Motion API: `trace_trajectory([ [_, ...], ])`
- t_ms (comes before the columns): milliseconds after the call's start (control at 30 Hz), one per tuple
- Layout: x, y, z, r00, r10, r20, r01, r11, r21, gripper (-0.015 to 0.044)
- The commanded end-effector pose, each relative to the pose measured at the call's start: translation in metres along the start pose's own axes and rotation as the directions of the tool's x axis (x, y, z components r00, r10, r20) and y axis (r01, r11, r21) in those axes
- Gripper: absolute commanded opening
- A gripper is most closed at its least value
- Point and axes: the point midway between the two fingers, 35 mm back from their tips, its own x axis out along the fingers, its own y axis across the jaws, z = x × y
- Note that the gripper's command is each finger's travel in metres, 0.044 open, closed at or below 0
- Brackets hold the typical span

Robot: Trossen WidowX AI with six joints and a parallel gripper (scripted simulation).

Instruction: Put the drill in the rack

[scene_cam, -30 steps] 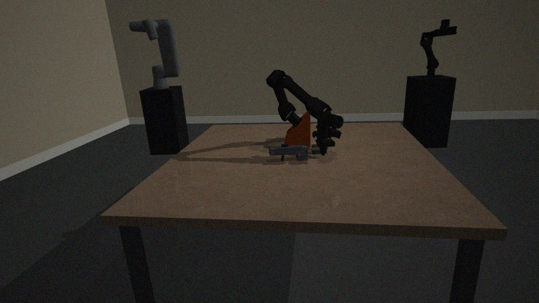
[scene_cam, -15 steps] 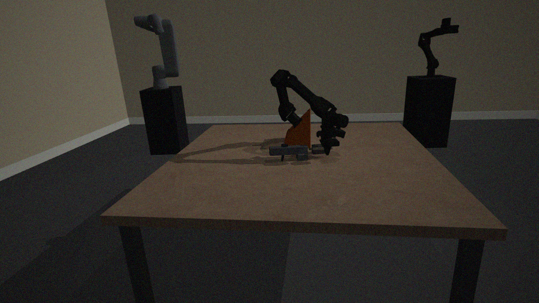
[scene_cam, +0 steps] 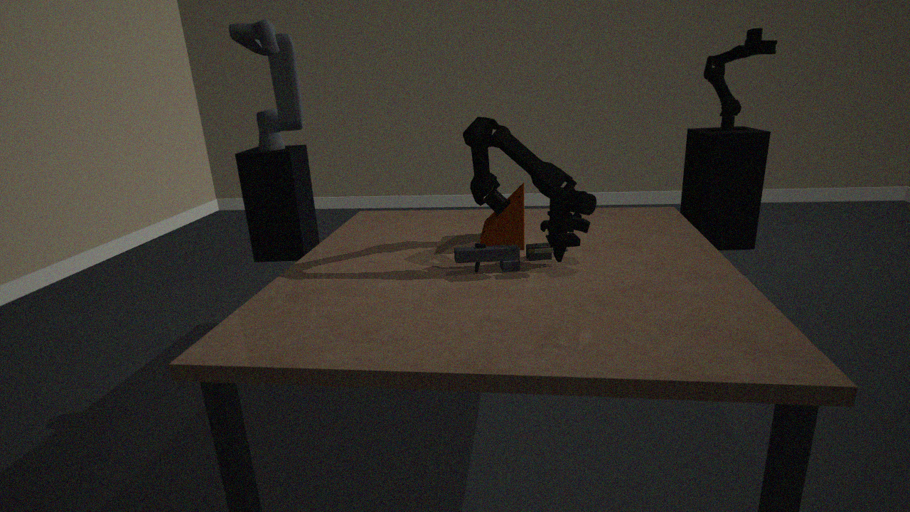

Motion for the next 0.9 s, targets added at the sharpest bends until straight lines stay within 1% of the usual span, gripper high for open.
trace_trajectory([
  [0, -0.0033, 0.0, -0.0002, 1.0, -0.006, 0.005, 0.006, 1.0, 0.006, 0.0],
  [867, -0.0125, 0.0006, -0.002, 1.0, -0.006, 0.005, 0.006, 1.0, 0.006, 0.0],
])
